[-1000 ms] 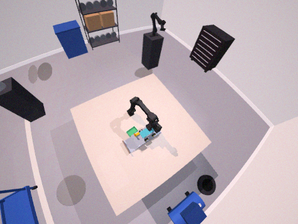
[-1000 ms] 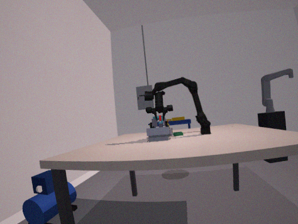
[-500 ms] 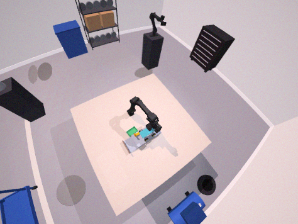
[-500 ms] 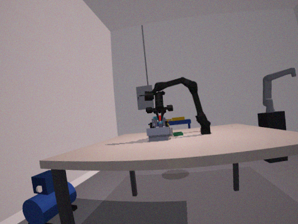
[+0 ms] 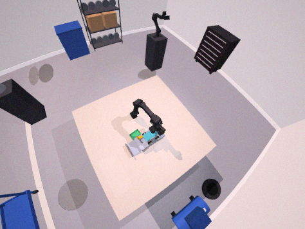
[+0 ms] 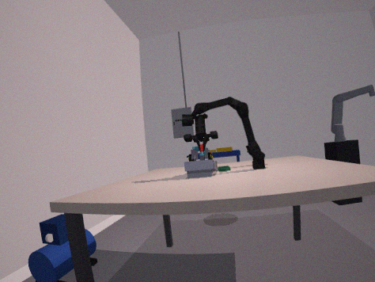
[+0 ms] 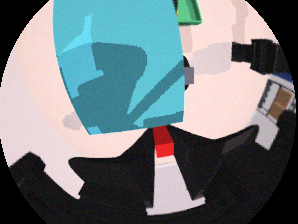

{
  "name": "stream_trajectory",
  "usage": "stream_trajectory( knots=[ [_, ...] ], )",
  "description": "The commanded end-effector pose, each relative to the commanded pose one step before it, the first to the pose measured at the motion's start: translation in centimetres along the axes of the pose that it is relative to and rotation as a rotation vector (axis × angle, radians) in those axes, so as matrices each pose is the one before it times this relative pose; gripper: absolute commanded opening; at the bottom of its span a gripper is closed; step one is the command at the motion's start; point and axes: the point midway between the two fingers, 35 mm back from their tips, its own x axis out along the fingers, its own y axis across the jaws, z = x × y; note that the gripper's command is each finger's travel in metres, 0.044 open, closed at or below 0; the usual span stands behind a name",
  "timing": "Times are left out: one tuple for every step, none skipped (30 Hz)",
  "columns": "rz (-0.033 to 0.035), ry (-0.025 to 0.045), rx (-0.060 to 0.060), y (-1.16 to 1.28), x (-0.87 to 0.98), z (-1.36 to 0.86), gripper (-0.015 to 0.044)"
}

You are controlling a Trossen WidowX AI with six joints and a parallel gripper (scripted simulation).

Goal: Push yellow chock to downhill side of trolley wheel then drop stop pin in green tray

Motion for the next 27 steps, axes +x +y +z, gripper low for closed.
stream_trajectory(
  knots=[
    [0.00746,0.00188,-0.0015,0.013,-0.53,-0.113,0.0],
    [0.0,-0.00001,0.0,-0.003,-0.05,-0.002,0.0],
    [0.0,-0.00001,0.0,-0.003,-0.052,-0.002,0.0],
    [0.0,-0.00001,0.0,-0.002,-0.052,-0.002,0.0],
    [0.0,-0.00001,0.0,-0.001,-0.053,-0.002,0.0],
    [0.0,-0.00001,0.0,-0.001,-0.054,-0.002,0.0],
    [0.0,-0.00001,0.0,-0.001,-0.055,-0.002,0.0],
    [0.0,-0.00001,0.0,-0.001,-0.056,-0.002,0.0],
    [0.0,-0.00001,0.0,-0.001,-0.057,-0.002,0.0],
    [0.0,-0.00001,0.0,-0.001,-0.057,-0.002,0.0],
    [0.0,-0.00001,0.0,0.0,-0.057,-0.003,0.0],
    [0.0,-0.00001,0.0,0.0,-0.058,-0.002,0.0],
    [0.0,-0.00001,0.0,0.0,-0.059,-0.003,0.0],
    [0.0,-0.00001,0.0,0.0,-0.06,-0.003,0.0],
    [0.0,-0.00001,0.0,0.0,-0.061,-0.003,0.0],
    [0.0,-0.00002,0.0,0.0,-0.063,-0.003,0.0],
    [0.0,-0.00002,0.0,0.0,-0.063,-0.003,0.0],
    [0.0,-0.00001,0.0,0.0,-0.049,-0.003,0.0],
    [0.0,-0.00001,0.0,0.0,-0.048,-0.003,0.0],
    [0.0,-0.00001,0.0,0.0,-0.053,-0.003,0.0],
    [0.0,-0.00001,0.0,0.0,-0.058,-0.004,0.0],
    [0.0,-0.00001,0.0,0.0,-0.061,-0.004,0.0],
    [0.0,-0.00001,0.0,0.001,-0.061,-0.004,0.0],
    [0.0,-0.00001,0.0,0.001,-0.062,-0.004,0.0],
    [0.0,-0.00001,0.0,0.001,-0.064,-0.004,0.0],
    [0.0,-0.00001,0.0,0.001,-0.065,-0.005,0.0],
    [0.0,-0.00001,0.0,0.001,-0.067,-0.005,0.0]
  ],
)
